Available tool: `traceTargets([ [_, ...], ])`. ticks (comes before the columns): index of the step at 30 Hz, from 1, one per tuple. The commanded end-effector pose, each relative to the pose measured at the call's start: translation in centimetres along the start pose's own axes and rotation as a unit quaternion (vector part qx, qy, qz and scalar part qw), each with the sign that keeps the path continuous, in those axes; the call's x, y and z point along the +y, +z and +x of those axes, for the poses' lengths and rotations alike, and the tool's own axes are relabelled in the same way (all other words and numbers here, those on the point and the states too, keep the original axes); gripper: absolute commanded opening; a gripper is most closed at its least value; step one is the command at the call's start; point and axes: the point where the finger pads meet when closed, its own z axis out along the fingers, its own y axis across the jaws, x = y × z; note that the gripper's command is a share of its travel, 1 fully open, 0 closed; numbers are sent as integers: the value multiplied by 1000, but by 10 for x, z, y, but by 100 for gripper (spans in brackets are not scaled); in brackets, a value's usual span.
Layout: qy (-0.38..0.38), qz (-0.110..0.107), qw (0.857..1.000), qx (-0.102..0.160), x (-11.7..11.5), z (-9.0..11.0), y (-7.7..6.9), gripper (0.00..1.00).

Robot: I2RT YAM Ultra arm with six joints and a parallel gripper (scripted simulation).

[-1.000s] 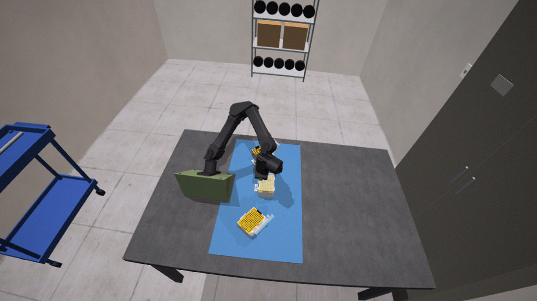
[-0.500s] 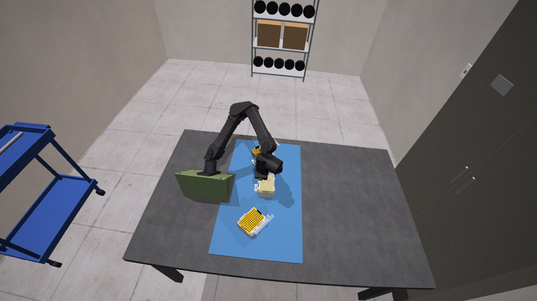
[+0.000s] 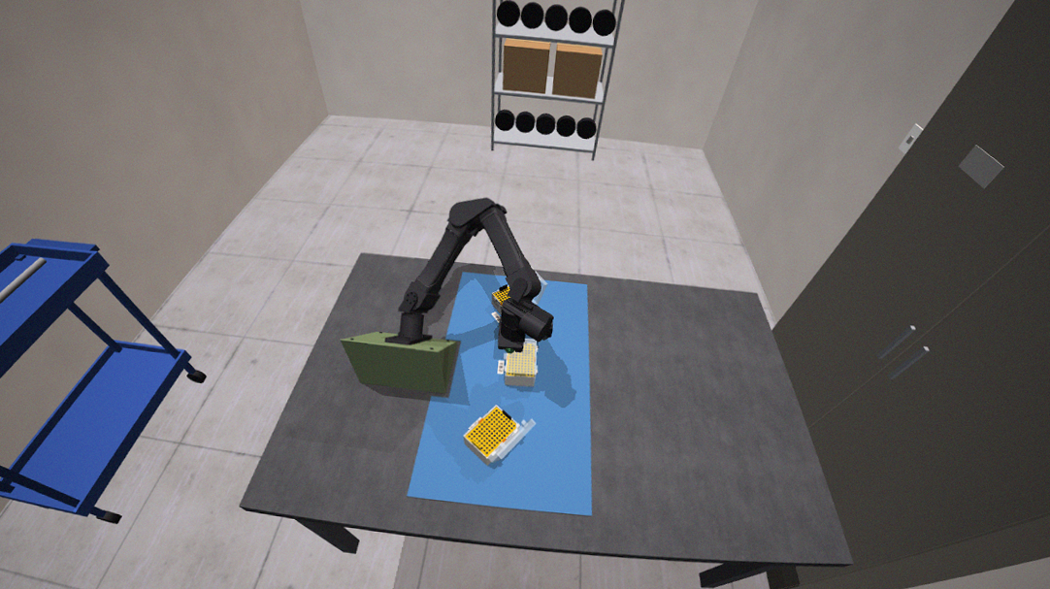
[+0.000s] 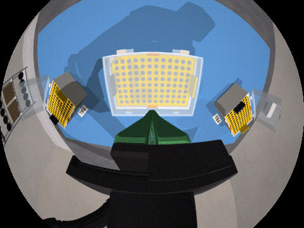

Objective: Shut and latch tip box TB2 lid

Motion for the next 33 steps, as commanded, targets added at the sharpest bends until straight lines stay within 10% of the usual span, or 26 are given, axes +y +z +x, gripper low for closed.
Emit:
traceTargets([
  [1,-1,1,1000,-10,-2,-3,-4,0],
  [33,-1,1,1000,-10,-2,-3,3,0],
])
